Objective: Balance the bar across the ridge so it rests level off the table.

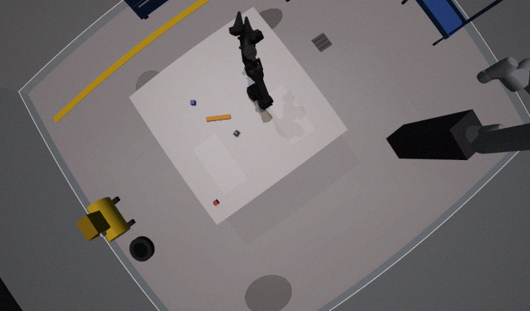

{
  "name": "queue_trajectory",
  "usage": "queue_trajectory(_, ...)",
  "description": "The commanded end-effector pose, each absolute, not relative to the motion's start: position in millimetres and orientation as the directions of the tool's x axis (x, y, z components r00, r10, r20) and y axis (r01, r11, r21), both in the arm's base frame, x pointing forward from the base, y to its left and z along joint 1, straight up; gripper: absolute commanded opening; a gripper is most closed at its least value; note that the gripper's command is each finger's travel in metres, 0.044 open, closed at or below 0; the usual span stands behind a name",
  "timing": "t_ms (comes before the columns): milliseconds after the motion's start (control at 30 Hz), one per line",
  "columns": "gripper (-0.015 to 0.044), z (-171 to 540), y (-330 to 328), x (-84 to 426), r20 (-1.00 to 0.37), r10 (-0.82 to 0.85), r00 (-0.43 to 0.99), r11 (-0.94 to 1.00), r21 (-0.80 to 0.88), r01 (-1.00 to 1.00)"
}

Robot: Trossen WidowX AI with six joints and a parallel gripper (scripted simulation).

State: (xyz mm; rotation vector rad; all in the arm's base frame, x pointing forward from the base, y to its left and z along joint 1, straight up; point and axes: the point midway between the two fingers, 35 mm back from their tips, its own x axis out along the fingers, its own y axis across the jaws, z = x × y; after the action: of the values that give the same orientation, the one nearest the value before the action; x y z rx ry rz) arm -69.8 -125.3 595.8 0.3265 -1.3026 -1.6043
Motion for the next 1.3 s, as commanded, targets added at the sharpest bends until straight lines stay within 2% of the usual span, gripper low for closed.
queue_trajectory(0, 0.0315, 585.1, -154.2, -59.6, 0.306, -0.867, -0.393, 0.055, 0.843, 0.536)
queue_trajectory(167, 0.0315, 578.7, -177.2, -46.4, 0.281, -0.904, -0.323, 0.07, 0.841, 0.536)
queue_trajectory(667, 0.0315, 528.0, -252.2, 18.8, 0.047, -0.997, -0.058, 0.001, 0.788, 0.616)
queue_trajectory(1267, 0.0315, 448.3, -292.8, 126.4, -0.252, -0.936, 0.247, 0.023, 0.655, 0.755)
